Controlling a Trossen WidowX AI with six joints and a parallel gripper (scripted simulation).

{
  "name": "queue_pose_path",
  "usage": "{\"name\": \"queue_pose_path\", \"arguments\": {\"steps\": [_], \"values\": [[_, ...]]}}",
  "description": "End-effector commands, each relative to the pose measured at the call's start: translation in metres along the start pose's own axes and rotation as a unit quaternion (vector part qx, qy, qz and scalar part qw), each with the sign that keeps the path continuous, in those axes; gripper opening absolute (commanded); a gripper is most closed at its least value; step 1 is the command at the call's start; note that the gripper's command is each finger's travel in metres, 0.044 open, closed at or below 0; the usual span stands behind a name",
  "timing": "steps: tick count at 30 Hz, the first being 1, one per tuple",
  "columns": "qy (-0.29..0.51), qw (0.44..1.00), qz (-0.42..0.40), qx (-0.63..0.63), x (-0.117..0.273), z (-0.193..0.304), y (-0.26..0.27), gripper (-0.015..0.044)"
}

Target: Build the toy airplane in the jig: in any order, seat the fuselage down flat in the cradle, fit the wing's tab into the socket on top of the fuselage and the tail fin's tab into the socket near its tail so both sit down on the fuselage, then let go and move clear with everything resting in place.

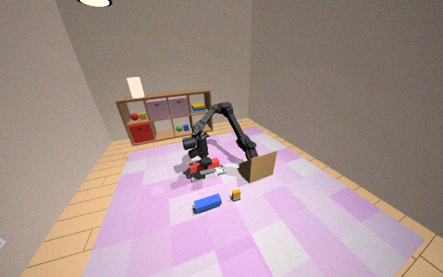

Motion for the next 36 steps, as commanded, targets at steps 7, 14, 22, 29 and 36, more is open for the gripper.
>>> {"name": "queue_pose_path", "arguments": {"steps": [7,14,22,29,36], "values": [[-0.003,1.0,0.011,0.01,-0.01,0.003,-0.029,0.0],[-0.003,1.0,0.013,0.011,-0.012,0.004,-0.034,0.0105],[-0.003,1.0,0.013,0.011,-0.012,0.004,-0.034,0.0196],[-0.003,1.0,0.013,0.011,-0.012,0.004,-0.034,0.0196],[-0.003,1.0,0.013,0.011,-0.018,0.003,-0.034,0.0196]]}}
Point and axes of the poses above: the point midway between the two fingers, 35 mm back from their tips, its own x axis back along the fingers, its own y axis across the jaws, z = x × y, the point moved 6 cm from there along x, back along the fingers, and after that the axes turned 7 degrees about -x, right-handed, at the moved point
